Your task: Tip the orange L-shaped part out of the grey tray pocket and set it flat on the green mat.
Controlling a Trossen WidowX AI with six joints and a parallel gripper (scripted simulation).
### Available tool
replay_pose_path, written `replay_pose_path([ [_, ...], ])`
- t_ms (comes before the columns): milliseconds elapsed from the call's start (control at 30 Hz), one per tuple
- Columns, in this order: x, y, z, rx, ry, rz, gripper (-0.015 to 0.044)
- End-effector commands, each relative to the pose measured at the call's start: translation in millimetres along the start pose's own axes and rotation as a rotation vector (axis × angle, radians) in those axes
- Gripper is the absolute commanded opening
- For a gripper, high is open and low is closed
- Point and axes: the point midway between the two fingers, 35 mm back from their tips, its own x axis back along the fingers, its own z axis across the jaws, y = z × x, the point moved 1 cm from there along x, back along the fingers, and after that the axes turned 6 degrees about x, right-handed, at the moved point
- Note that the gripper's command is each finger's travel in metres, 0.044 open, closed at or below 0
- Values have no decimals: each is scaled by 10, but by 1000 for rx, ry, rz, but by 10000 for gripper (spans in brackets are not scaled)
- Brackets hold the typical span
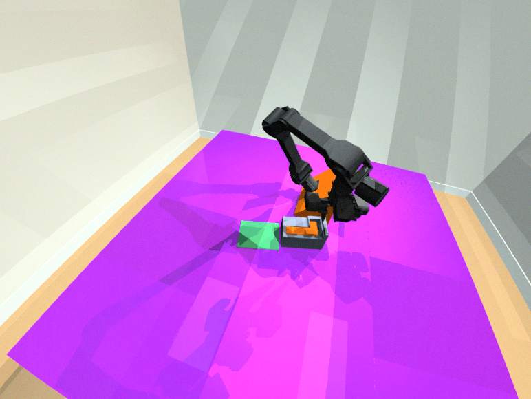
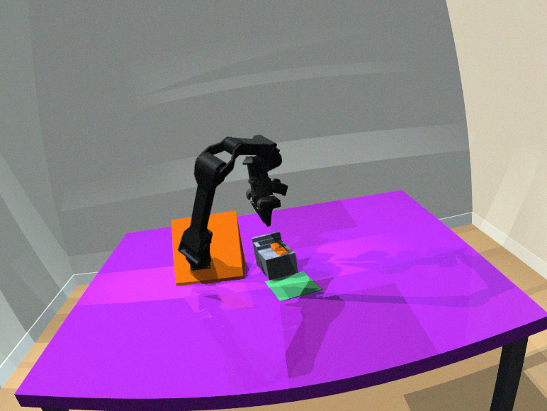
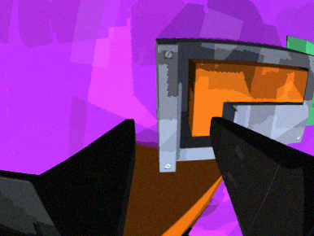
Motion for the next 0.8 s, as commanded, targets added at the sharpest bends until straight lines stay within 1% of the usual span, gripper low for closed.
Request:
replay_pose_path([
  [0, -397, -36, -37, 6, -12, 14, 180],
  [67, -490, -50, -41, 5, -13, 15, 180],
  [300, -516, -49, -42, 5, -12, 15, 180],
  [767, -746, -49, -46, 5, -13, 14, 180],
])
